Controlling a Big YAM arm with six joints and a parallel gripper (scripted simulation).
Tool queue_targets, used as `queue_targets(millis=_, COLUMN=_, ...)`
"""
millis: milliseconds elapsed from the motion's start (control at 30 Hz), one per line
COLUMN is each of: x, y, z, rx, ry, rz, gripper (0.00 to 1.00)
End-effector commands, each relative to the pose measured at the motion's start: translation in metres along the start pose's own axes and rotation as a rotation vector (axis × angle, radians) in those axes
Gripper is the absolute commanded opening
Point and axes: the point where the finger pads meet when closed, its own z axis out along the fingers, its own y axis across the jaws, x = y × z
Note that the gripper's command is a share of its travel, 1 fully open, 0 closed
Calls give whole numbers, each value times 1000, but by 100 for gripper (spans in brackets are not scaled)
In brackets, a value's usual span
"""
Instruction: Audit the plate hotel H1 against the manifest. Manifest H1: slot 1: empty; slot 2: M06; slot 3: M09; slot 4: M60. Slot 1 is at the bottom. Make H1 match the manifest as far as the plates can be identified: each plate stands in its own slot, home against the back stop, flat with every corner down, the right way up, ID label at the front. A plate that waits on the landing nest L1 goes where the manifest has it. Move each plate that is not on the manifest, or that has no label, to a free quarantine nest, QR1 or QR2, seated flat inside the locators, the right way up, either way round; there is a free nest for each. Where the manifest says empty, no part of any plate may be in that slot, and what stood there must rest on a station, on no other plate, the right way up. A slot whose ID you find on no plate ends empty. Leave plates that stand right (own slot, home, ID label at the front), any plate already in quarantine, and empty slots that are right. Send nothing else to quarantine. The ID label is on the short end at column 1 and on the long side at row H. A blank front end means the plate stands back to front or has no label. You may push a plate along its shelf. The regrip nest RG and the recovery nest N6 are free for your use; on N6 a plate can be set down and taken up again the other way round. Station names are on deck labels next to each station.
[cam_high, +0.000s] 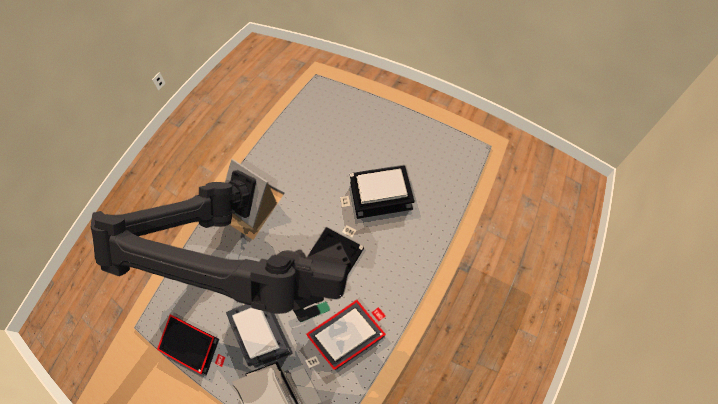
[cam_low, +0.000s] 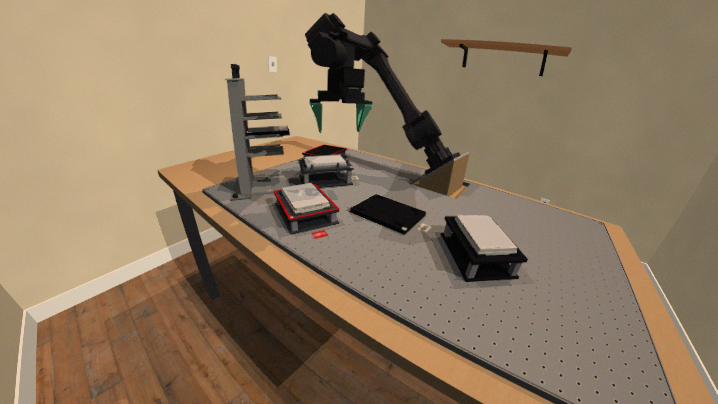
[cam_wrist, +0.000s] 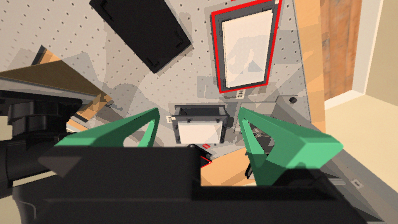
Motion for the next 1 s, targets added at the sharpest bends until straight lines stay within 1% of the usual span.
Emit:
queue_targets(millis=0, x=6, y=-8, z=1, rx=9, ry=-17, rz=11, gripper=100)
queue_targets(millis=467, x=4, y=-7, z=49, rx=5, ry=-10, rz=5, gripper=100)
queue_targets(millis=567, x=4, y=-7, z=49, rx=4, ry=-10, rz=5, gripper=100)
queue_targets(millis=600, x=4, y=-24, z=36, rx=27, ry=-34, rz=35, gripper=100)
queue_targets(millis=633, x=4, y=-24, z=36, rx=26, ry=-33, rz=33, gripper=100)
queue_targets(millis=700, x=5, y=-11, z=45, rx=9, ry=-15, rz=10, gripper=100)
queue_targets(millis=733, x=5, y=-10, z=46, rx=5, ry=-12, rz=6, gripper=100)
queue_targets(millis=967, x=5, y=-10, z=46, rx=5, ry=-12, rz=9, gripper=100)
